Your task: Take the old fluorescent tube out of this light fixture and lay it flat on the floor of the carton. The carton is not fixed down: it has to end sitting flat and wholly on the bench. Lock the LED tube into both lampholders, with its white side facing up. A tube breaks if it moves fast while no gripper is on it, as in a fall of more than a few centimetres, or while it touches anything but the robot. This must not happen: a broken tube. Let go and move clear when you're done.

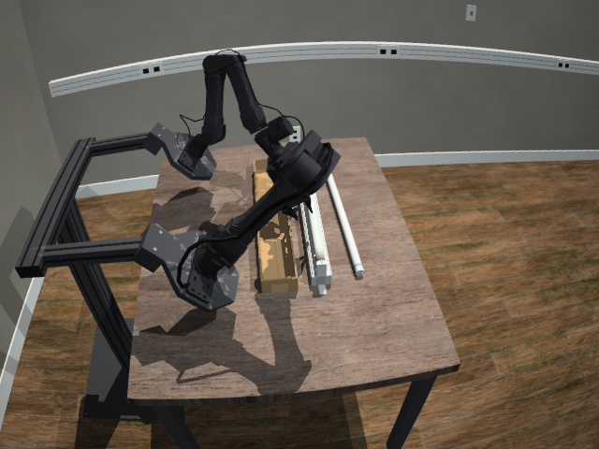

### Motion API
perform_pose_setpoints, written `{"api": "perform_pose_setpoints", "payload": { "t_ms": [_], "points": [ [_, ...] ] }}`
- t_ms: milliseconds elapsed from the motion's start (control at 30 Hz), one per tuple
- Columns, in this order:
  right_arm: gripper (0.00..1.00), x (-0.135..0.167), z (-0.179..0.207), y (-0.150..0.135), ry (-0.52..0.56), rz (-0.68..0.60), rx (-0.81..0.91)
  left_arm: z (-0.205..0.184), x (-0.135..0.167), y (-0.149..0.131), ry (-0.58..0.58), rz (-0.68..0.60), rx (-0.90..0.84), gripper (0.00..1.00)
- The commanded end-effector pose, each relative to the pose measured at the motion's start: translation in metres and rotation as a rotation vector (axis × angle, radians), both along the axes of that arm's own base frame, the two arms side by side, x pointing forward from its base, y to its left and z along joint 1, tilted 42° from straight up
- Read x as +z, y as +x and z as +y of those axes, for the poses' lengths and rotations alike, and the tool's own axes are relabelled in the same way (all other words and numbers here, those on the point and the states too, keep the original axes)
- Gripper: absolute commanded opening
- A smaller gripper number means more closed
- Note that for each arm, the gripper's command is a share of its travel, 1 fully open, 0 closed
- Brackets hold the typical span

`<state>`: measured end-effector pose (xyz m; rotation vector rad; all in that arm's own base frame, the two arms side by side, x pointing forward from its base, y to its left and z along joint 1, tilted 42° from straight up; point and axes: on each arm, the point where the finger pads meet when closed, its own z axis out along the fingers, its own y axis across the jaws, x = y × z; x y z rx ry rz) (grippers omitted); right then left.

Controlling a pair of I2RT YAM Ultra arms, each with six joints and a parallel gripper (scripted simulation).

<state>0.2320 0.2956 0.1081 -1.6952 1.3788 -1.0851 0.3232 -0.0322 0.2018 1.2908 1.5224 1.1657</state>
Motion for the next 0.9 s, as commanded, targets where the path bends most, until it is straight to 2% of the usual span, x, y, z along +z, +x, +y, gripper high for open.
{"api": "perform_pose_setpoints", "payload": {
  "t_ms": [0,200,233,400,500,567,667,700,733,767,800,867],
  "points": [
    [0.49,0.019,0.015,0.000,0.076,-0.016,0.007,-0.006,0.009,0.004,-0.014,-0.024,-0.011,0.49],
    [0.49,0.019,0.015,0.000,0.075,-0.016,0.007,-0.005,0.018,0.001,-0.018,-0.052,-0.012,0.49],
    [0.49,0.031,0.018,-0.011,0.092,-0.017,0.022,-0.004,0.018,0.006,-0.034,-0.045,-0.003,0.49],
    [0.49,0.021,0.011,-0.012,0.075,0.022,0.001,-0.001,0.018,0.007,-0.058,-0.046,0.006,0.49],
    [0.49,0.032,0.006,-0.015,0.113,0.045,-0.032,-0.002,0.013,0.008,-0.087,-0.024,0.007,0.49],
    [0.49,0.040,0.000,-0.018,0.139,0.066,-0.064,-0.002,0.020,0.008,-0.124,-0.042,0.009,0.49],
    [0.49,0.057,-0.012,-0.023,0.186,0.098,-0.131,-0.002,0.027,0.011,-0.186,-0.058,0.014,0.49],
    [0.49,0.062,-0.026,-0.012,0.208,0.108,-0.200,-0.003,0.034,0.015,-0.221,-0.077,0.015,0.49],
    [0.49,0.053,-0.037,0.005,0.245,0.134,-0.266,-0.004,0.047,0.020,-0.289,-0.114,0.018,0.49],
    [0.49,0.050,-0.022,0.015,0.353,0.175,-0.252,-0.005,0.042,0.020,-0.349,-0.088,0.023,0.49],
    [0.49,0.063,-0.002,0.015,0.451,0.187,-0.198,-0.005,0.038,0.020,-0.384,-0.067,0.028,0.49],
    [0.49,0.063,-0.002,0.015,0.451,0.187,-0.198,-0.005,0.038,0.020,-0.384,-0.067,0.028,0.49]
  ]
}}
